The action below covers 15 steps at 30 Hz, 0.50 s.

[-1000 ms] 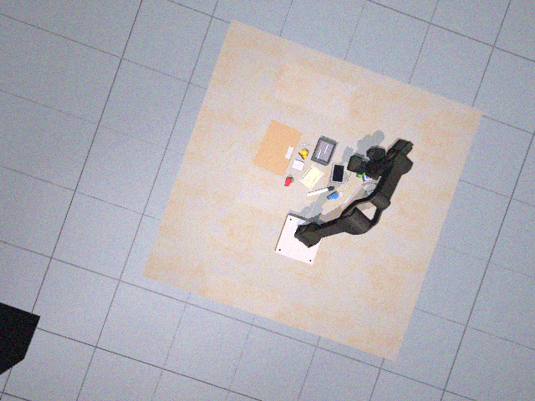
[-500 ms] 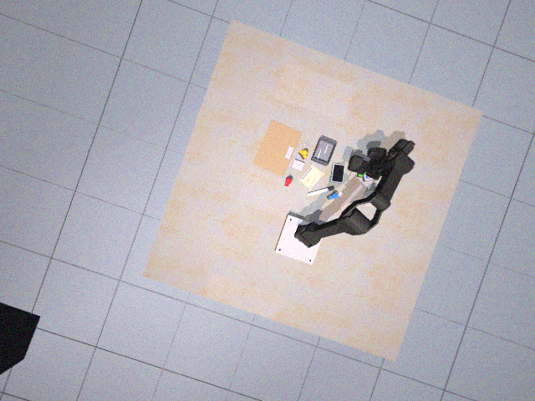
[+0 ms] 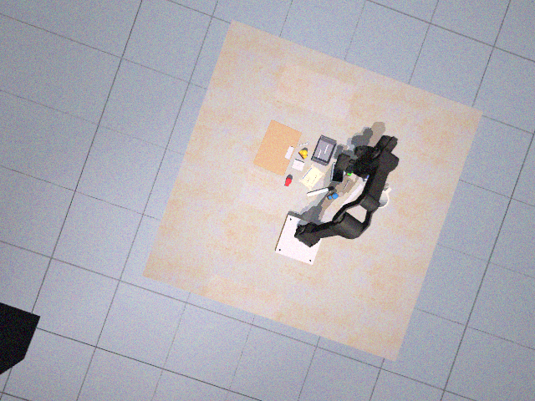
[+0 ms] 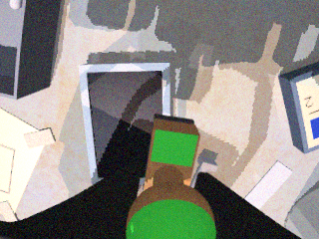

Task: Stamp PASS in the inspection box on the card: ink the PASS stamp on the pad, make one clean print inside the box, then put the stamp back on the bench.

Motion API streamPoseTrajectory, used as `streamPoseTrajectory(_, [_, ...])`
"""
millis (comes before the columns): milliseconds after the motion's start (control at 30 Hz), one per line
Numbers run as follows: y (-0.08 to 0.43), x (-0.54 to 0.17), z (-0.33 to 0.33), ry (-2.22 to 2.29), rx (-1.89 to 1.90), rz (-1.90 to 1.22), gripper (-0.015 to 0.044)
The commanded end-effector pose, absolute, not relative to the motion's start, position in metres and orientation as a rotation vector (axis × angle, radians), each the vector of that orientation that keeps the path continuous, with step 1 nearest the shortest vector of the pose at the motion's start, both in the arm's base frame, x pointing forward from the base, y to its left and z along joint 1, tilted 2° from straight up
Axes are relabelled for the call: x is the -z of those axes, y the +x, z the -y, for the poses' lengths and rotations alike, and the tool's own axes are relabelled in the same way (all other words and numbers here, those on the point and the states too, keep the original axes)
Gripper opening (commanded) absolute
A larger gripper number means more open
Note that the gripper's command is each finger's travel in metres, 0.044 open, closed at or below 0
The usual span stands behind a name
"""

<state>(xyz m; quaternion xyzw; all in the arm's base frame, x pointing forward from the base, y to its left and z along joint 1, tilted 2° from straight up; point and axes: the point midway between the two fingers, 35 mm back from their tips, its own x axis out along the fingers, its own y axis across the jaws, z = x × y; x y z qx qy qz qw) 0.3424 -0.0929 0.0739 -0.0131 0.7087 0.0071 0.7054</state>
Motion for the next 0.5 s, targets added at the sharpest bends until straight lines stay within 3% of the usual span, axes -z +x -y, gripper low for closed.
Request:
streamPoseTrajectory(0, [0.3338,-0.0747,0.0712,-0.025,-0.016,-1.571,0.0000])
streamPoseTrajectory(467, [0.3326,-0.0690,0.0677,-0.025,-0.017,-1.571,0.0000])
